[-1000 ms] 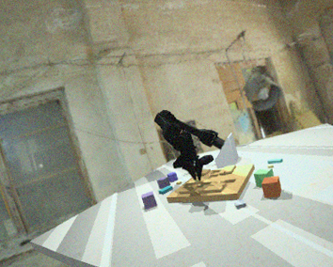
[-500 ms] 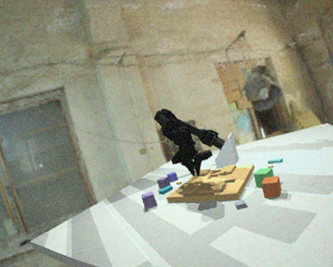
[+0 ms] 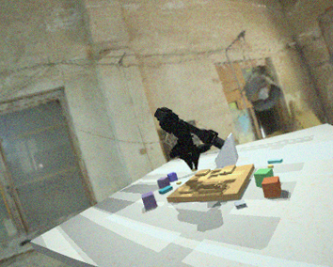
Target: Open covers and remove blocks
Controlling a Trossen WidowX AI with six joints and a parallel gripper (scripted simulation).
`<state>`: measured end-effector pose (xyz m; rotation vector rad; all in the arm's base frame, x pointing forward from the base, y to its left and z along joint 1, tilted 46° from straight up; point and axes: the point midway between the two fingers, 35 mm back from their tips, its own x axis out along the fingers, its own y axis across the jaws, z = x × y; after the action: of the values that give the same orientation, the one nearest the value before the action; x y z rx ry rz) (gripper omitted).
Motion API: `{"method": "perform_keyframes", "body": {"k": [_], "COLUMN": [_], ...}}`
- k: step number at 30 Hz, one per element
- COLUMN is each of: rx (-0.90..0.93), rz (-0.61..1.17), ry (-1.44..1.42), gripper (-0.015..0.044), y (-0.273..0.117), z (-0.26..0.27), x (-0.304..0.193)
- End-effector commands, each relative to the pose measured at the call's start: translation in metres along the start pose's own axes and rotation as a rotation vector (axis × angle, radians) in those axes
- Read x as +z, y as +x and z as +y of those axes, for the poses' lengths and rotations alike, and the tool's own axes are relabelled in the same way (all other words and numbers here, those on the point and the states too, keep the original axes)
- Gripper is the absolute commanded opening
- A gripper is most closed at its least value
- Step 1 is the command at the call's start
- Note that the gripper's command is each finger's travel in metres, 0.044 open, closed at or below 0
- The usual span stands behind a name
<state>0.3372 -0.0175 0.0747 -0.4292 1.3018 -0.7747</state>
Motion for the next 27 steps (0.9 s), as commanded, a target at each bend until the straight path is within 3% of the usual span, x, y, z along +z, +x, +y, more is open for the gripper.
{"method": "perform_keyframes", "body": {"k": [1,9,27], "rx": [0.003,0.003,0.008], "rz": [0.004,0.004,0.007], "ry": [0.007,0.006,0.004], "gripper": [0.0080,0.0080,0.0080], "y": [-0.011,-0.026,-0.031], "z": [0.000,-0.003,-0.070], "x": [0.000,-0.001,-0.023]}}
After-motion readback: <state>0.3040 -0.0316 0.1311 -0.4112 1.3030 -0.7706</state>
